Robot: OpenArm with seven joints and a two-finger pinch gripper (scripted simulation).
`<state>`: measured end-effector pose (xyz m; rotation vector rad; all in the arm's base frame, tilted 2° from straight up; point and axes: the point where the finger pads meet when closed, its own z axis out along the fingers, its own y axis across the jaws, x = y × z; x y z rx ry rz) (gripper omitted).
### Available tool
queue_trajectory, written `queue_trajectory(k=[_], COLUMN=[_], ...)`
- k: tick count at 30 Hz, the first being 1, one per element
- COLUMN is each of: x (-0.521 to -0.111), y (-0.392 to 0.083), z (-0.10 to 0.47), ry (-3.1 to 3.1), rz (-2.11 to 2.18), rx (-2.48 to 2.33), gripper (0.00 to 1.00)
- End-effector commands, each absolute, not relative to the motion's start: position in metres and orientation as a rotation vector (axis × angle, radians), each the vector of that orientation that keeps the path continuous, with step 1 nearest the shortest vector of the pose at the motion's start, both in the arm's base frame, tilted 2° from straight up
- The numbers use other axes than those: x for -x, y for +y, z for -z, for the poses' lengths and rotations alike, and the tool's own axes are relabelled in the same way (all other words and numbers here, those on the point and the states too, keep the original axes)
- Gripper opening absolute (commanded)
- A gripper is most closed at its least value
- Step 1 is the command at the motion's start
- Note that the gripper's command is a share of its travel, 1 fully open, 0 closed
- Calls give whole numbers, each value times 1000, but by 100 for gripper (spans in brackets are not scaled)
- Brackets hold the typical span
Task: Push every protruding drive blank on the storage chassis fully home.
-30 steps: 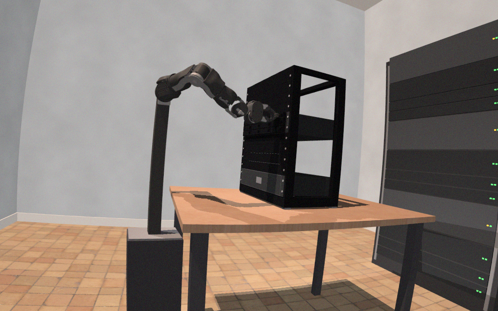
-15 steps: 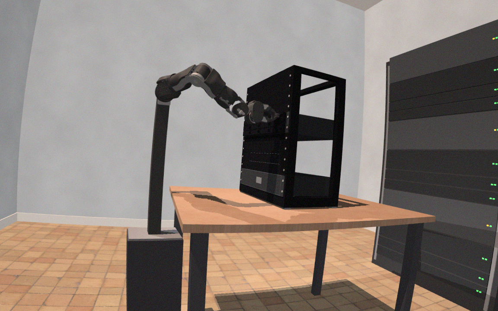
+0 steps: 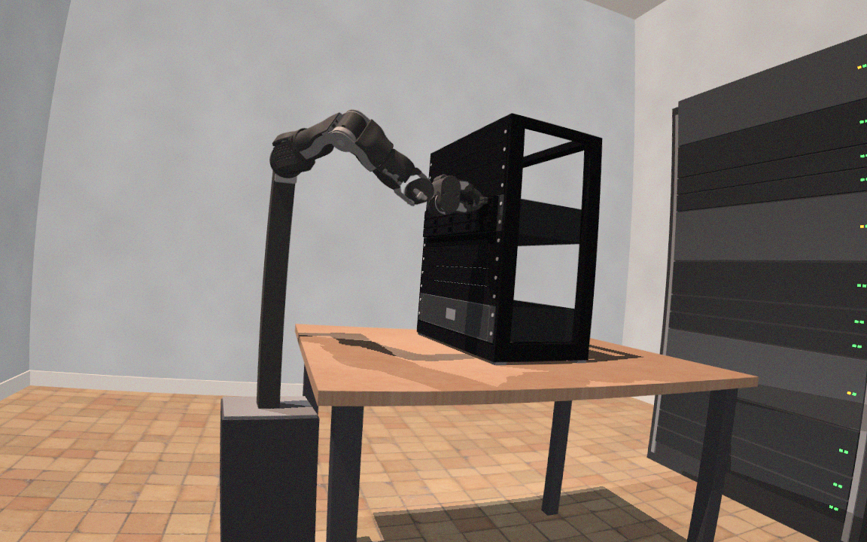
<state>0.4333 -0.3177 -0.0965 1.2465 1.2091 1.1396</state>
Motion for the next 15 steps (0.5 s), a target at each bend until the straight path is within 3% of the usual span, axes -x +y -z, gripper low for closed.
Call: queue_trajectory(k=[1, 15], x=[-436, -439], y=[-312, -308], z=[95, 98], ry=[1215, 1215], rz=[-1153, -1151], rx=[-1237, -1239], gripper=[0, 0])
